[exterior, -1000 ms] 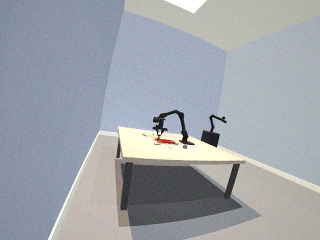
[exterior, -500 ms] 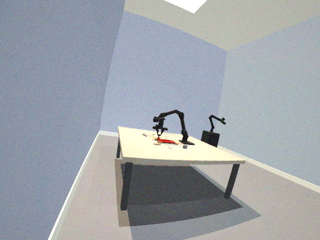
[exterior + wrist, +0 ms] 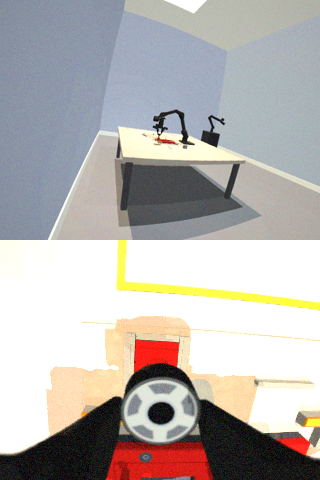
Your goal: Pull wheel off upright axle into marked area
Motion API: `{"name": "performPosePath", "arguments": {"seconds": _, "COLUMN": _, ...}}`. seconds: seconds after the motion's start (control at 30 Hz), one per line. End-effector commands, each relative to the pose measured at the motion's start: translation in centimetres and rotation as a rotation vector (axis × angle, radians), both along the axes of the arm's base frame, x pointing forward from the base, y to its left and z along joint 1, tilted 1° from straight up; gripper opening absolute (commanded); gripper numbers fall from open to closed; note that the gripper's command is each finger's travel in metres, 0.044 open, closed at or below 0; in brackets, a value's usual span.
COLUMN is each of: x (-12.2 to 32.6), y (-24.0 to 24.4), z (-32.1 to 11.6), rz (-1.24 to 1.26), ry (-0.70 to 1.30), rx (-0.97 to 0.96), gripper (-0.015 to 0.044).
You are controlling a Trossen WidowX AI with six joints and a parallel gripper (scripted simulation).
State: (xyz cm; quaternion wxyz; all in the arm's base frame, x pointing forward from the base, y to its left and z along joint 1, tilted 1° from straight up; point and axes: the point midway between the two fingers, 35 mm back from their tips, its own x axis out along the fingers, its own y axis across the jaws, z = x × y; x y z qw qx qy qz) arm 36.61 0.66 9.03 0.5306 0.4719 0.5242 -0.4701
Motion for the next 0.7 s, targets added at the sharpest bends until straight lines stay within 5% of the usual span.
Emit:
{"name": "performPosePath", "arguments": {"seconds": 0.0, "x": 0.1, "y": 0.0, "z": 0.6, "rz": -0.006, "ry": -0.012, "rx": -0.003, "gripper": 0.0000}}
{"name": "performPosePath", "arguments": {"seconds": 0.67, "x": 0.0, "y": 0.0, "z": 3.0, "rz": -0.006, "ry": -0.013, "rx": -0.004, "gripper": 0.0000}}
